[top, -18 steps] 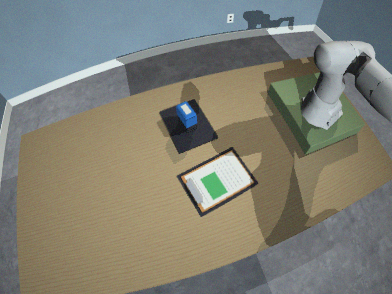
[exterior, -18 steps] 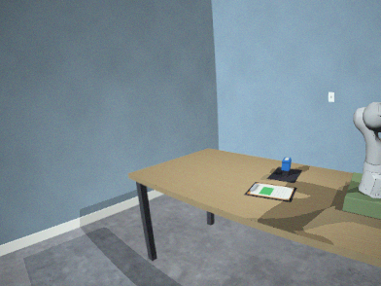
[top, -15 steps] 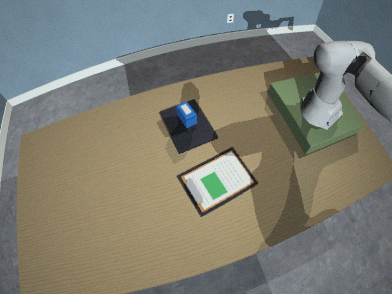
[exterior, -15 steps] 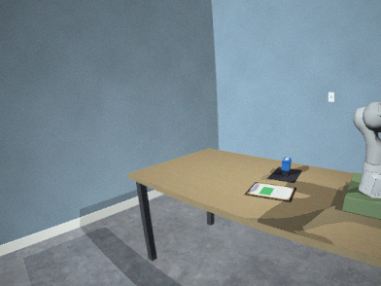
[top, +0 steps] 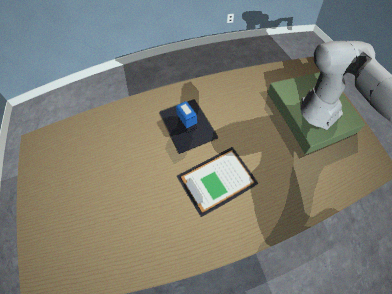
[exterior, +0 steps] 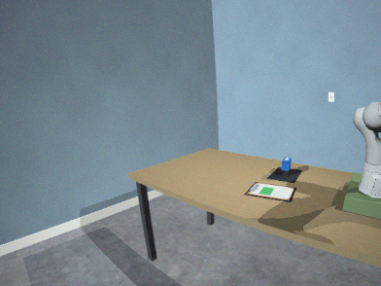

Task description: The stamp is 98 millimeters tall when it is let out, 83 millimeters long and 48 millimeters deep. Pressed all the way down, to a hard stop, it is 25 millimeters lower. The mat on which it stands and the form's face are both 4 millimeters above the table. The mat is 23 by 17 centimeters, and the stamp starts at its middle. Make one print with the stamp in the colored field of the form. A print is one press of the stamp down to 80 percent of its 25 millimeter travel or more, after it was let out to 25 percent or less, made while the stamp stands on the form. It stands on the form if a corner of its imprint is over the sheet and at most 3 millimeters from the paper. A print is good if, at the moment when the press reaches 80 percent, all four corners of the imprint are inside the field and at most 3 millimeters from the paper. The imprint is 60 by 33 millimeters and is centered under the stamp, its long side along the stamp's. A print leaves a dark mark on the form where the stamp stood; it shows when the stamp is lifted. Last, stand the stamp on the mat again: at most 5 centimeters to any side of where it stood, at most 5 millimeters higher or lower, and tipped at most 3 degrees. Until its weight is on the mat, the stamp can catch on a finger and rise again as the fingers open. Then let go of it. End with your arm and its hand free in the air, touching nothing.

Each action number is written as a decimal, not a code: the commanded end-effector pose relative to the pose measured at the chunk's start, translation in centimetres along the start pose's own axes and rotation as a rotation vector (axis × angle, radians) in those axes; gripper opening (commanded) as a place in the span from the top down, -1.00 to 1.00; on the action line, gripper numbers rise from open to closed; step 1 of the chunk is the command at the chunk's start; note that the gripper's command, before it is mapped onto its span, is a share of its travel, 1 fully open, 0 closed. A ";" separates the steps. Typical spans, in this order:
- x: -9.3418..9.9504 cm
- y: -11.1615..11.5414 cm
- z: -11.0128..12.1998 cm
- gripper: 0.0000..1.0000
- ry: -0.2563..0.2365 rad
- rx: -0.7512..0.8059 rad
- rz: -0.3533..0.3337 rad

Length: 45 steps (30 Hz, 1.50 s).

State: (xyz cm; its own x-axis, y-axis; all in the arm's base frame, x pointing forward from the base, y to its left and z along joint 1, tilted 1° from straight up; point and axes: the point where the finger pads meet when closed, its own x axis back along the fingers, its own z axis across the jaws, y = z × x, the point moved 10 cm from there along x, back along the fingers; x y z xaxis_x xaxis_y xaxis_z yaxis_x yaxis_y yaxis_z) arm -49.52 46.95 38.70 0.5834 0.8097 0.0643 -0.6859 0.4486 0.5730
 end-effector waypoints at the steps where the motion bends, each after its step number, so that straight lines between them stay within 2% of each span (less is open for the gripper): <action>1: 0.0 0.0 0.0 -1.00 -0.001 0.001 0.000; 4: 0.7 -0.3 -0.2 -1.00 -0.019 0.007 0.002; 6: 1.7 -0.9 -0.6 -1.00 -0.049 0.017 0.005; 9: 4.8 -2.6 -1.6 -1.00 -0.129 0.041 0.015; 12: 9.8 -5.5 -2.6 -1.00 -0.256 0.070 0.034; 16: 10.3 -5.8 -2.8 -1.00 -0.256 0.070 0.034; 17: 12.7 -7.3 -3.1 -1.00 -0.308 0.079 0.043; 35: 12.7 -7.3 -3.1 -1.00 -0.308 0.079 0.043; 36: 15.4 -9.1 -3.3 -1.00 -0.364 0.087 0.054; 45: 15.4 -9.1 -3.3 -1.00 -0.364 0.087 0.054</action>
State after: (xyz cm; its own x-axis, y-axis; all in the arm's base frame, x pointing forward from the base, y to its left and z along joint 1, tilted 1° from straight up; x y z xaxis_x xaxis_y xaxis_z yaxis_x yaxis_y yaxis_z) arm -35.62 56.75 31.96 0.6796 0.6344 0.3684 -0.6888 0.3790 0.6180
